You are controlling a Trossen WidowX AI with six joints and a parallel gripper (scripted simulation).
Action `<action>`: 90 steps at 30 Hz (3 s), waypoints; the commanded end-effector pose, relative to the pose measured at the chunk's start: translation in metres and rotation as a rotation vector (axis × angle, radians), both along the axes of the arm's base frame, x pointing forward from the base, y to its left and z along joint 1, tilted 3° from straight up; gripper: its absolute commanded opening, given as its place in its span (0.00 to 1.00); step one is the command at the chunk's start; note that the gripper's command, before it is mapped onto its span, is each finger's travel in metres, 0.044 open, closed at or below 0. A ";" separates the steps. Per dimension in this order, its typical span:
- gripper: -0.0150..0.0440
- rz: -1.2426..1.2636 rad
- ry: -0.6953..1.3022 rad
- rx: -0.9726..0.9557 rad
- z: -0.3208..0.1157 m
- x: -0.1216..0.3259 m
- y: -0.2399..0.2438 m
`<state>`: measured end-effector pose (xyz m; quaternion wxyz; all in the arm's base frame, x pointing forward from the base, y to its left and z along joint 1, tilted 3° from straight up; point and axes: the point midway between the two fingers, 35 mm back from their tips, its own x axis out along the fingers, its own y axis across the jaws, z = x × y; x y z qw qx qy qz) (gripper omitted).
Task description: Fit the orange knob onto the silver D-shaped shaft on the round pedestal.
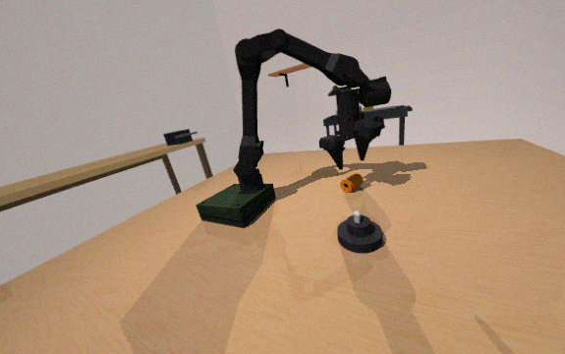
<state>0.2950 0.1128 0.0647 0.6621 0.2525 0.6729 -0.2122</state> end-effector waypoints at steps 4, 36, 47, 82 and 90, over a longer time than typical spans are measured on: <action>1.00 1.012 -0.058 0.000 0.003 0.004 0.005; 1.00 1.669 -0.099 -0.001 0.003 0.004 0.007; 1.00 1.669 -0.099 -0.001 -0.021 0.004 0.009; 0.78 1.669 -0.099 0.000 -0.066 0.005 0.012; 0.66 1.669 -0.099 0.000 -0.066 0.005 0.012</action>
